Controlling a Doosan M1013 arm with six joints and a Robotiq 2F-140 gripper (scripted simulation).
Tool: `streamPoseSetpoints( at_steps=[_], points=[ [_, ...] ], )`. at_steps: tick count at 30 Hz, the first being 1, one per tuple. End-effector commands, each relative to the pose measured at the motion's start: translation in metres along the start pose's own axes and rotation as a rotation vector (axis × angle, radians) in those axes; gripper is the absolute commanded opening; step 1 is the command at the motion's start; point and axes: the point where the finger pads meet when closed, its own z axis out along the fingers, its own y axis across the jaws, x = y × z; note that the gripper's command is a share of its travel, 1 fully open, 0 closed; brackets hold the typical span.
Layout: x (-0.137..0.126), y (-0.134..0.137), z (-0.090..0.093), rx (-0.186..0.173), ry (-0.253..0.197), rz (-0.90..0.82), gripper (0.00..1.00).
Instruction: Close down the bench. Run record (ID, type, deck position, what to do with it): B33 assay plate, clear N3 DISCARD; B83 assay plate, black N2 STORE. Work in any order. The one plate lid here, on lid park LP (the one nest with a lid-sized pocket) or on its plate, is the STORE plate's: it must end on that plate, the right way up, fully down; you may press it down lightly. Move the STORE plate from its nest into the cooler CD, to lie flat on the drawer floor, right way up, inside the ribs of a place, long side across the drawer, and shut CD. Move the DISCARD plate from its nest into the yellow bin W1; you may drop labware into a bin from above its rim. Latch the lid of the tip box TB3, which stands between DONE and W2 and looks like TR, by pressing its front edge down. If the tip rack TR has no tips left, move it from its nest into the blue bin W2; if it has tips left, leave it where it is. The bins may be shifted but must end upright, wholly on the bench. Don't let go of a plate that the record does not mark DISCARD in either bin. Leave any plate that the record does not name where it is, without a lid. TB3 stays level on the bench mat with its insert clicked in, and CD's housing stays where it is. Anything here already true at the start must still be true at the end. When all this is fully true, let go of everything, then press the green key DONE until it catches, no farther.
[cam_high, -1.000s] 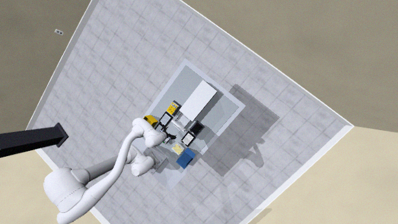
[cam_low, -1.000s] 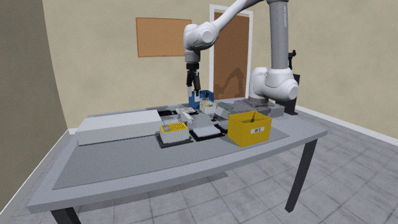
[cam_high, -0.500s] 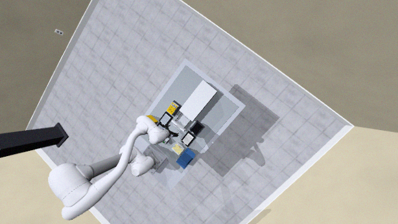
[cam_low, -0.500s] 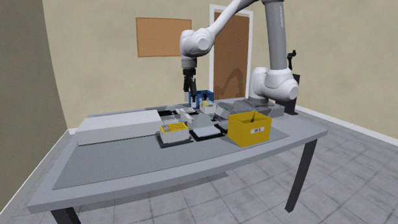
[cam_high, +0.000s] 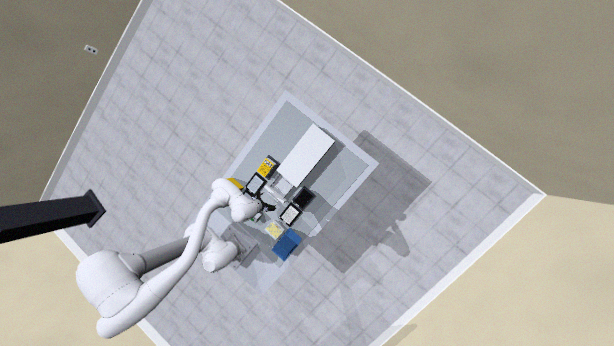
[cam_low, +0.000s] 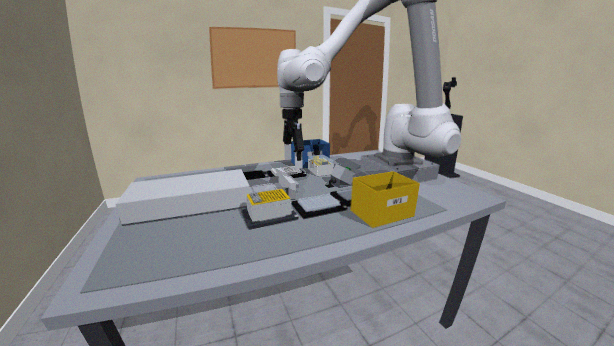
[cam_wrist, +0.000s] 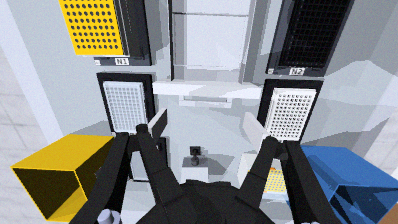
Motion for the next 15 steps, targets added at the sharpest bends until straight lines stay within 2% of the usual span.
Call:
streamPoseSetpoints(
  at_steps=[1,15],
  points=[
    [0.0,0.0,0.004,0.0,0.0,0.0,0.87],
    [0.0,0.0,0.021,0.0,0.0,0.0,0.87]
  ],
)
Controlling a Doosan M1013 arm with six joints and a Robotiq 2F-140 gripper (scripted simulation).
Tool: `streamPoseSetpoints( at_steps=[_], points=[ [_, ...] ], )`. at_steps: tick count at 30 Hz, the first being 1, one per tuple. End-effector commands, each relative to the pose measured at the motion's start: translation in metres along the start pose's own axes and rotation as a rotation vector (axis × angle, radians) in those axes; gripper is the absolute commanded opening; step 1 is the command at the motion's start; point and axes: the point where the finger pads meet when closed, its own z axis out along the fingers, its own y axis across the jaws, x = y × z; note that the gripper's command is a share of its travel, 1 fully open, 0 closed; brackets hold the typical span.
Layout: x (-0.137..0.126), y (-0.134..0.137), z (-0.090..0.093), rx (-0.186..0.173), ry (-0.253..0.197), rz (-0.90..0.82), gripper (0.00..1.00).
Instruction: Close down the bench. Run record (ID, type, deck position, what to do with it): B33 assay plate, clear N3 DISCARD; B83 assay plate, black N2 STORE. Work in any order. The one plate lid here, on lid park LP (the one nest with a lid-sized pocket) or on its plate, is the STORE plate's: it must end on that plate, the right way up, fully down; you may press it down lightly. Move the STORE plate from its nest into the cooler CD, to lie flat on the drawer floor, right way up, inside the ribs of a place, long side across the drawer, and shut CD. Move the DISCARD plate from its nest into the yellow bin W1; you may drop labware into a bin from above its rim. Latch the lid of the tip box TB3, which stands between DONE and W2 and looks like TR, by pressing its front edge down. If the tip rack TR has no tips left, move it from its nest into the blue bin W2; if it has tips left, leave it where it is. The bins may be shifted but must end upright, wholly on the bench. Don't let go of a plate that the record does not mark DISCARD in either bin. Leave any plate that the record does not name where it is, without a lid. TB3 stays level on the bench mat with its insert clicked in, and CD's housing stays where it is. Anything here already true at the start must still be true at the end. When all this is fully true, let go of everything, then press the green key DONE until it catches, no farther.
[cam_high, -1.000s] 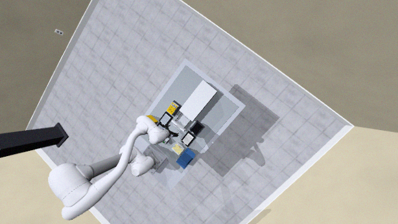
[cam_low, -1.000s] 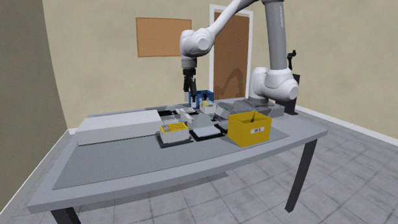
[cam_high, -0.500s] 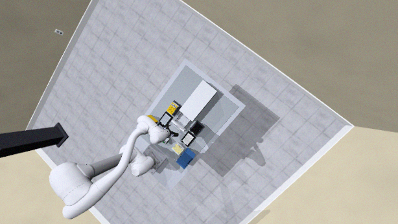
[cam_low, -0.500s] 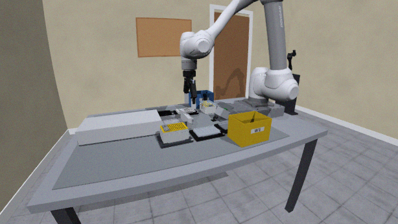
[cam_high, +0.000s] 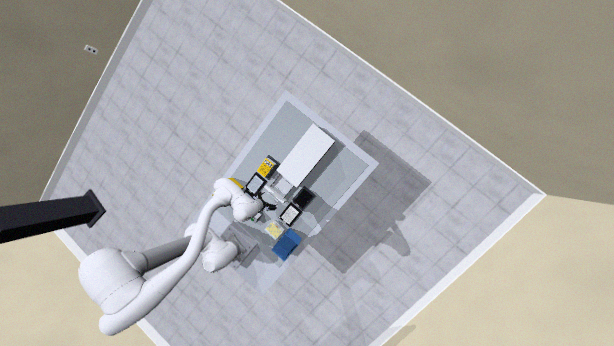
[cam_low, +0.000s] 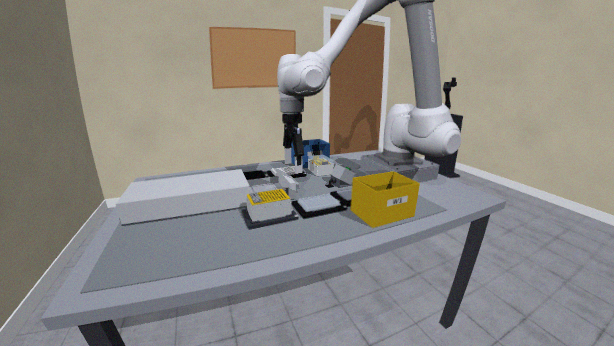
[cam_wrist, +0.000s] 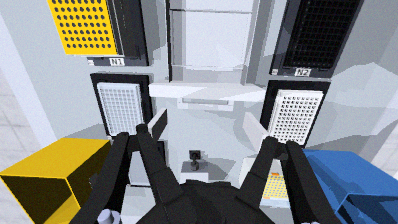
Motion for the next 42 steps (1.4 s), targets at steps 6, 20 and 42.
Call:
streamPoseSetpoints(
  at_steps=[6,20,42],
  points=[
    [0.0,0.0,0.009,0.0,0.0,0.0,0.87],
    [0.0,0.0,0.026,0.0,0.0,0.0,0.87],
    [0.0,0.0,0.052,0.0,0.0,0.0,0.87]
  ],
)
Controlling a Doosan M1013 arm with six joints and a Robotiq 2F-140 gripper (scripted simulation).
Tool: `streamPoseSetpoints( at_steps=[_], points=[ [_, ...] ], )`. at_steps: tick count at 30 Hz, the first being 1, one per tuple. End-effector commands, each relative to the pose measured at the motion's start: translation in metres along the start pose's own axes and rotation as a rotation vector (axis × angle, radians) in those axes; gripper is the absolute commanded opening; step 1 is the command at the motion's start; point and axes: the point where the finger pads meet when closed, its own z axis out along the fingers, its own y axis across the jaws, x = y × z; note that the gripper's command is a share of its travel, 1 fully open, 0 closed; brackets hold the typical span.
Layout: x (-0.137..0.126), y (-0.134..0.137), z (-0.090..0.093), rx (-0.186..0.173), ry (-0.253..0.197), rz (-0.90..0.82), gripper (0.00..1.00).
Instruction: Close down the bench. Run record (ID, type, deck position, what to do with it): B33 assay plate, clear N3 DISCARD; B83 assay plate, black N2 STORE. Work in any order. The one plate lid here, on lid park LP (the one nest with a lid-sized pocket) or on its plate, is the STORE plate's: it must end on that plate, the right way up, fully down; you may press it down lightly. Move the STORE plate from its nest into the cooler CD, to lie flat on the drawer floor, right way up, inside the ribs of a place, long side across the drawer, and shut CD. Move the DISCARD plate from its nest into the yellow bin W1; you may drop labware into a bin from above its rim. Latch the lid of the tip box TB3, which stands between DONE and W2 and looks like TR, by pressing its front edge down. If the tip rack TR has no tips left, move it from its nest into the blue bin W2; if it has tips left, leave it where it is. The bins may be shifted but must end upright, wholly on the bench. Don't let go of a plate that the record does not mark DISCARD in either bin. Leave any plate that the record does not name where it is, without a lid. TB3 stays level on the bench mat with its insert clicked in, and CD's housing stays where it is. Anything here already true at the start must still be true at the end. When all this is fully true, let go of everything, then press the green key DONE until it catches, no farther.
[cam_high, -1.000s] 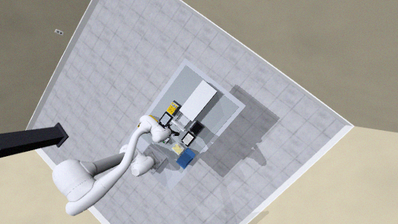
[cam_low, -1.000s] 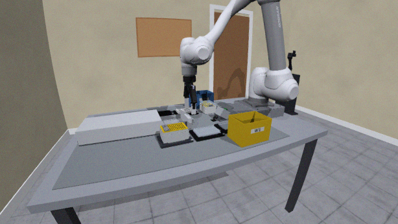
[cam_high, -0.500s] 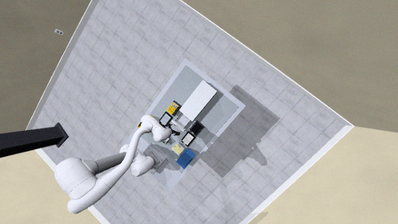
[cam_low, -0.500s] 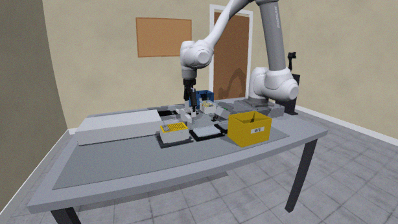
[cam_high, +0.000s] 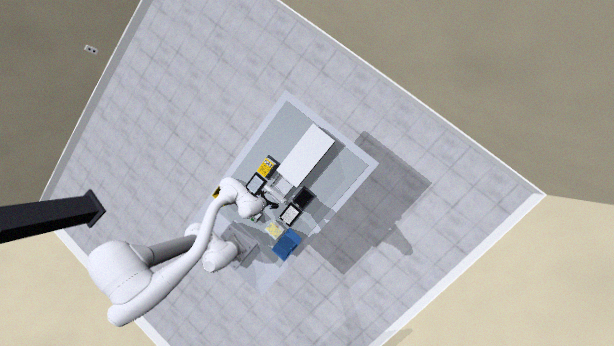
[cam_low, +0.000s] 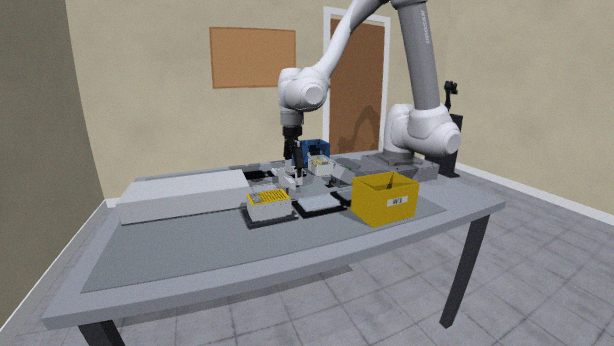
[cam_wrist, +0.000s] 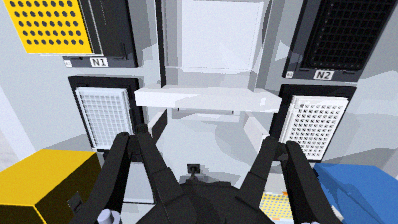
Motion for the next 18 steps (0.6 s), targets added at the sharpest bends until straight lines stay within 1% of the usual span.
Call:
streamPoseSetpoints(
  at_steps=[1,9,18],
  points=[
    [0.0,0.0,0.0046,0.0,0.0,0.0,0.87],
    [0.0,0.0,0.0146,0.0,0.0,0.0,0.87],
    [0.0,0.0,0.0146,0.0,0.0,0.0,0.87]
  ],
)
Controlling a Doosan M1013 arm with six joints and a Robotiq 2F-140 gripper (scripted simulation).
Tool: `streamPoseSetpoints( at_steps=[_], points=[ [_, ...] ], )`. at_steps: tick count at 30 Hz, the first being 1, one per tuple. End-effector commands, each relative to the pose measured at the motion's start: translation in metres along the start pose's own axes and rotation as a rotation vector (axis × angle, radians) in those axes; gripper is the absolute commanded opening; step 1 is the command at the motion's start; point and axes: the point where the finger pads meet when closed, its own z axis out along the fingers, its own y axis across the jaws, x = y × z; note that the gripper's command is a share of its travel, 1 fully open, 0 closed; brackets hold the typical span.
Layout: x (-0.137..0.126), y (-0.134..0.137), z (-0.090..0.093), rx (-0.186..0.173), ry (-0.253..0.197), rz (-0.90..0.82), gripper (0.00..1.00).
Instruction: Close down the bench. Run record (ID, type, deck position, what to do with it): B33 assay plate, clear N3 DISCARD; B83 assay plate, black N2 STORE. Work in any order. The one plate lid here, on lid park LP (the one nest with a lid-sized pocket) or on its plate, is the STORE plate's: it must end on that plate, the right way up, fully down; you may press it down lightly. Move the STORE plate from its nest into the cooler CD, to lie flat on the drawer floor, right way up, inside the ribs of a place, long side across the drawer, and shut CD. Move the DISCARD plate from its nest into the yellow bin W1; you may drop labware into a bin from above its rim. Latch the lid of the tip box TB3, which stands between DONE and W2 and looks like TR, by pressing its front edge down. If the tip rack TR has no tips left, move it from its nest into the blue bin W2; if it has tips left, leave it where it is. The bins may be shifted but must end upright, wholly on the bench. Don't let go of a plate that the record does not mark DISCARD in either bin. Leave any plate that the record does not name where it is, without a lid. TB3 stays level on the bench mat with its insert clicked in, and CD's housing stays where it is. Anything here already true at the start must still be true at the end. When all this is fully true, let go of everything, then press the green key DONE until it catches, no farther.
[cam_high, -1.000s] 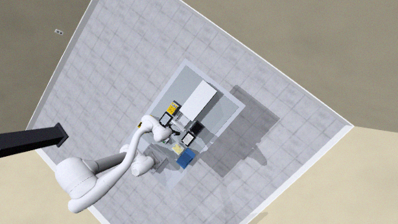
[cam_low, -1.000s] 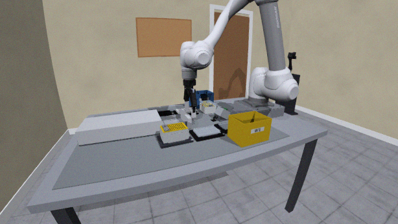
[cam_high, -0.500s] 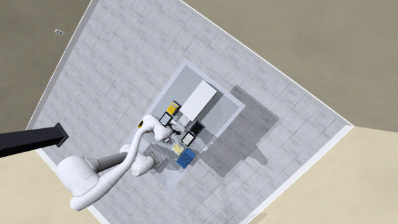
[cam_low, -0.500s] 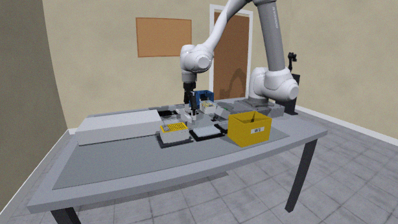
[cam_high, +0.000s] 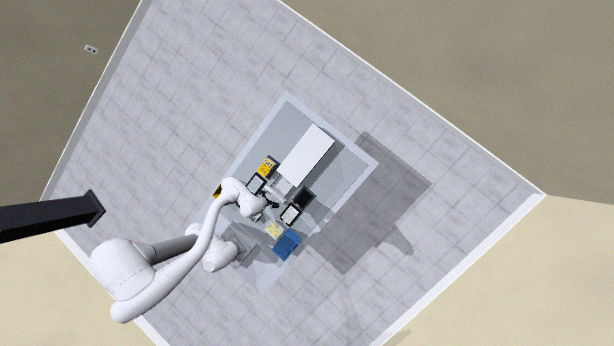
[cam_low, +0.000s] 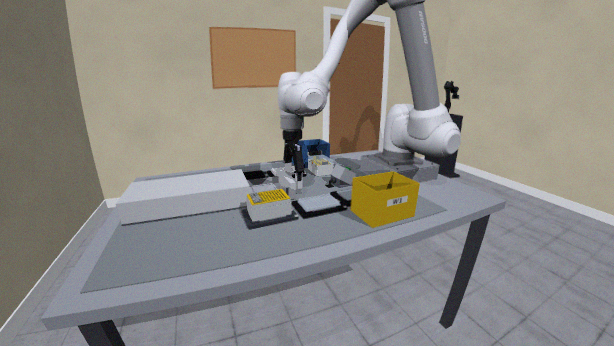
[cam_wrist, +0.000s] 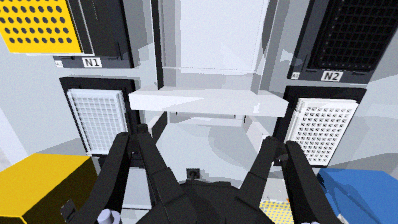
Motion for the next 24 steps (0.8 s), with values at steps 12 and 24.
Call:
streamPoseSetpoints(
  at_steps=[12,24],
  points=[
    [0.0,0.0,0.0,0.0,0.0,0.0,0.62],
    [0.0,0.0001,0.0,0.0,0.0,0.0,0.56]
  ],
)
